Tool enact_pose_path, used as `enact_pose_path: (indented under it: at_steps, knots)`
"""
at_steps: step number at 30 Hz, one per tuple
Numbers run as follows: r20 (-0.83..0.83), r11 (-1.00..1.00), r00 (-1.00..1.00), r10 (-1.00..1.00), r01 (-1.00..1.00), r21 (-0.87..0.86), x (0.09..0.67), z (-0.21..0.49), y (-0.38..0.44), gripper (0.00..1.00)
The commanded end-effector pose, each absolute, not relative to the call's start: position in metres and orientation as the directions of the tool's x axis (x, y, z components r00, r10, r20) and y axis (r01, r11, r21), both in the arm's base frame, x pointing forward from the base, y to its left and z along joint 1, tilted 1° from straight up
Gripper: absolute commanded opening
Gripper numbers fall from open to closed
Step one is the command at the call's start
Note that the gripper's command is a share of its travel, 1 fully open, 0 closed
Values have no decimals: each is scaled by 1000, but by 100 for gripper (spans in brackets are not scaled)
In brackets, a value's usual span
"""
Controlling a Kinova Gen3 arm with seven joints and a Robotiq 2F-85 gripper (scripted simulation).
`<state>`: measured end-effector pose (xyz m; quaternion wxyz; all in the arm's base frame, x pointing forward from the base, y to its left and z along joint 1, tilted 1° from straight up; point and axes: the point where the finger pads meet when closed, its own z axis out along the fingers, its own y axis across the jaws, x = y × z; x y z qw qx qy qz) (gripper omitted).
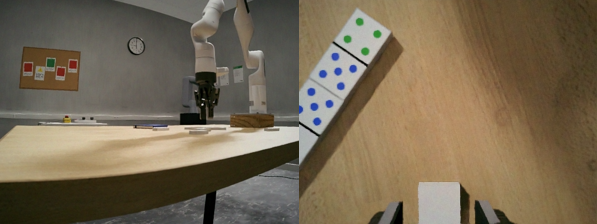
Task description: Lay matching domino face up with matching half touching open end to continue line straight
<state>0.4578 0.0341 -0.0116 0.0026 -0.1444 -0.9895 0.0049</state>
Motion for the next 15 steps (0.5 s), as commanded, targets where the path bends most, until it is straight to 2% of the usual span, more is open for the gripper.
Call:
enact_pose_path:
  at_steps: [1,15]
  knots:
    - [2,958,-958,286,286,-9,459,-17,34,49]
    - [2,958,-958,286,286,-9,459,-31,34,49]
